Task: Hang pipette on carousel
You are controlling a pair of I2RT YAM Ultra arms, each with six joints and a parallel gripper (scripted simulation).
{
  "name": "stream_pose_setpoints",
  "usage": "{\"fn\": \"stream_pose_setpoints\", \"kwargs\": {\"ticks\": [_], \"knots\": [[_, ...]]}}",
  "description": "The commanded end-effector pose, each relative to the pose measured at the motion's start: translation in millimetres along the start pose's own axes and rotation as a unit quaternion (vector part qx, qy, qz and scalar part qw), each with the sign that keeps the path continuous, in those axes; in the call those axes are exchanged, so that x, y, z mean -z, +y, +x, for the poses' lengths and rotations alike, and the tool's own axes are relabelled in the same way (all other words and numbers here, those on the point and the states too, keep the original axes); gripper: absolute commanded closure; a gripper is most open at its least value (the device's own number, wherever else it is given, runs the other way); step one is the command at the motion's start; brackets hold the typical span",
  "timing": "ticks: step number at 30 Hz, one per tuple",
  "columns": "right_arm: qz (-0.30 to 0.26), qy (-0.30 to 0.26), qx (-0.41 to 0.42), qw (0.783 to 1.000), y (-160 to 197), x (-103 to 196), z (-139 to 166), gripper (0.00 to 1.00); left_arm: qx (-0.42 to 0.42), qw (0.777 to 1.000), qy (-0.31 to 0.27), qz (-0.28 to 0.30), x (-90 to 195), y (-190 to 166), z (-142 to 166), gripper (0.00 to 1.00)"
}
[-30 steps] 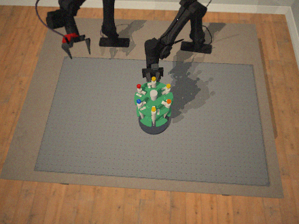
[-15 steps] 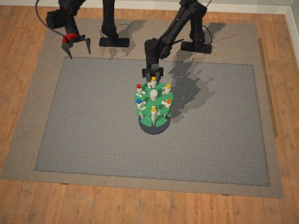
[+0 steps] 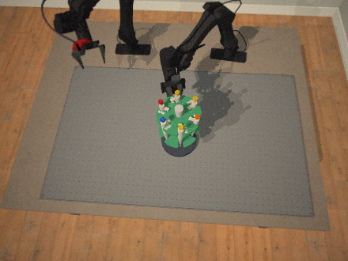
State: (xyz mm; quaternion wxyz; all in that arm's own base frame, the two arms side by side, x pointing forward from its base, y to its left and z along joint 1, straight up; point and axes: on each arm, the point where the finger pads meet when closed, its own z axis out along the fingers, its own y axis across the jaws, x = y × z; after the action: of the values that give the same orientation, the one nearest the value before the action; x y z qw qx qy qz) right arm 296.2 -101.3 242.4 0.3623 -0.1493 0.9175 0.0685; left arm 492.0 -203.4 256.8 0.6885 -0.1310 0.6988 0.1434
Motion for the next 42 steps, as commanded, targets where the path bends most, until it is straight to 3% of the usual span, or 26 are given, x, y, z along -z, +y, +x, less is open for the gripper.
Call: {"fn": "stream_pose_setpoints", "kwargs": {"ticks": [1, 28, 29, 32, 35, 42], "knots": [[0.006, -0.018, 0.013, 1.000, -2.7, 5.9, -9.1, 0.00, 0.029, 0.999, -0.015, -0.029, -4.0, 15.9, -32.2, 0.88], [0.006, -0.018, 0.013, 1.000, -2.7, 5.9, -9.1, 0.00, 0.030, 0.999, -0.015, -0.029, -4.0, 16.0, -32.6, 0.88], [0.006, -0.018, 0.013, 1.000, -2.7, 5.9, -9.1, 0.00, 0.013, 0.999, -0.006, -0.040, -1.0, 4.4, -15.0, 0.88], [0.006, -0.018, 0.013, 1.000, -2.7, 5.9, -9.1, 0.00, 0.013, 0.998, -0.006, -0.056, 0.7, 2.7, -15.0, 0.88], [0.006, -0.018, 0.013, 1.000, -2.7, 5.9, -9.1, 0.00, 0.014, 0.994, -0.006, -0.111, 1.1, 2.9, -14.8, 0.88], [0.006, -0.018, 0.013, 1.000, -2.7, 5.9, -9.1, 0.00, 0.034, 0.992, -0.012, -0.121, -2.9, 15.5, -31.8, 0.88]]}}
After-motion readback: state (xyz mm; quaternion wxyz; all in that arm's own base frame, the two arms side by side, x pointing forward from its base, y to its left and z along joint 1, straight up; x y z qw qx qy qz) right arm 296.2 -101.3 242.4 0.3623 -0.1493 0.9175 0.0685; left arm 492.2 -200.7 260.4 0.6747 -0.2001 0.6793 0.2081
